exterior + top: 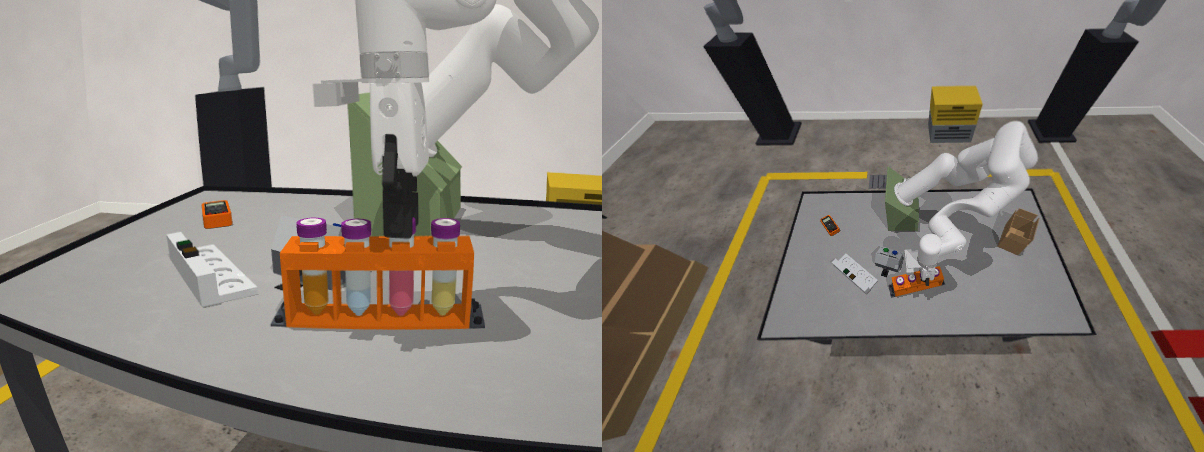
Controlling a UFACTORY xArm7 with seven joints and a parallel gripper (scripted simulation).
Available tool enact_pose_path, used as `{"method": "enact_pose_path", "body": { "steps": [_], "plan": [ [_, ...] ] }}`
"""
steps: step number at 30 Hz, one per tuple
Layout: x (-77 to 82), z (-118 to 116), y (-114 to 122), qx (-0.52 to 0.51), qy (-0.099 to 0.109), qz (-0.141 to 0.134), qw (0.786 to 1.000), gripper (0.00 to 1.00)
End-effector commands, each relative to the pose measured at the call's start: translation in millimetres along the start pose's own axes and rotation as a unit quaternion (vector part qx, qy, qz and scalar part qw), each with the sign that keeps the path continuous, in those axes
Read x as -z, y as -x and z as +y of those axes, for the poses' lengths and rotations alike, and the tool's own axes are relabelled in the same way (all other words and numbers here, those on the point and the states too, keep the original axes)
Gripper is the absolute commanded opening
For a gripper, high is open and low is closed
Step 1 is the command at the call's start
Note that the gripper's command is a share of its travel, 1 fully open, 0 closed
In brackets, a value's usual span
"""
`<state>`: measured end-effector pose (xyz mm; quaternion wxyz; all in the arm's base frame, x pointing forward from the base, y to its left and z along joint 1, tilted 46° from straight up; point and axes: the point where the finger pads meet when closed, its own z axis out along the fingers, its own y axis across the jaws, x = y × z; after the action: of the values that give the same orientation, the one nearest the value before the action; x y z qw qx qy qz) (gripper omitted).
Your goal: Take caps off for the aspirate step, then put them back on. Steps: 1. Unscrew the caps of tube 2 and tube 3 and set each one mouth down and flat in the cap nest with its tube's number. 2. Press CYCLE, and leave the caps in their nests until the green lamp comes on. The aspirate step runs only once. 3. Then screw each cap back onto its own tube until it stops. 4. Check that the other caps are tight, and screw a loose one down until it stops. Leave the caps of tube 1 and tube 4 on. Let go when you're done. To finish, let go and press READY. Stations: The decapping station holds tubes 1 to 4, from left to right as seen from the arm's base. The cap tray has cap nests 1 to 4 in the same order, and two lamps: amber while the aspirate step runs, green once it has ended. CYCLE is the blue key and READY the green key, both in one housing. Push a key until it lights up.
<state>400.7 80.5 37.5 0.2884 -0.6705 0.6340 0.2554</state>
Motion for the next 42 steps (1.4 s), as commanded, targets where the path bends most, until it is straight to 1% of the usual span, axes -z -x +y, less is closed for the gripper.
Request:
{"method": "enact_pose_path", "body": {
  "steps": [1, 3, 7, 13, 14, 26, 29, 30, 42],
  "plan": [
    [1.9, -1.3, -1.1, 0.123, -0.004, 0.000, 0.992, 0.00],
    [1.9, -1.3, -1.1, 0.123, -0.004, 0.000, 0.992, 0.00],
    [1.9, -1.3, -1.1, 0.208, -0.004, 0.000, 0.978, 0.00],
    [1.9, -1.3, -1.1, 0.208, -0.004, 0.000, 0.978, 0.00],
    [1.9, -1.3, -1.1, 0.208, -0.004, 0.000, 0.978, 0.46],
    [1.9, -1.3, -1.1, 0.208, -0.004, 0.000, 0.978, 0.46],
    [3.4, -1.4, -1.2, 0.085, -0.004, 0.000, 0.996, 0.46],
    [3.9, -1.4, -1.2, 0.079, -0.004, 0.000, 0.997, 0.46],
    [8.9, -1.6, -1.4, 0.079, -0.004, 0.000, 0.997, 0.46]
  ]
}}
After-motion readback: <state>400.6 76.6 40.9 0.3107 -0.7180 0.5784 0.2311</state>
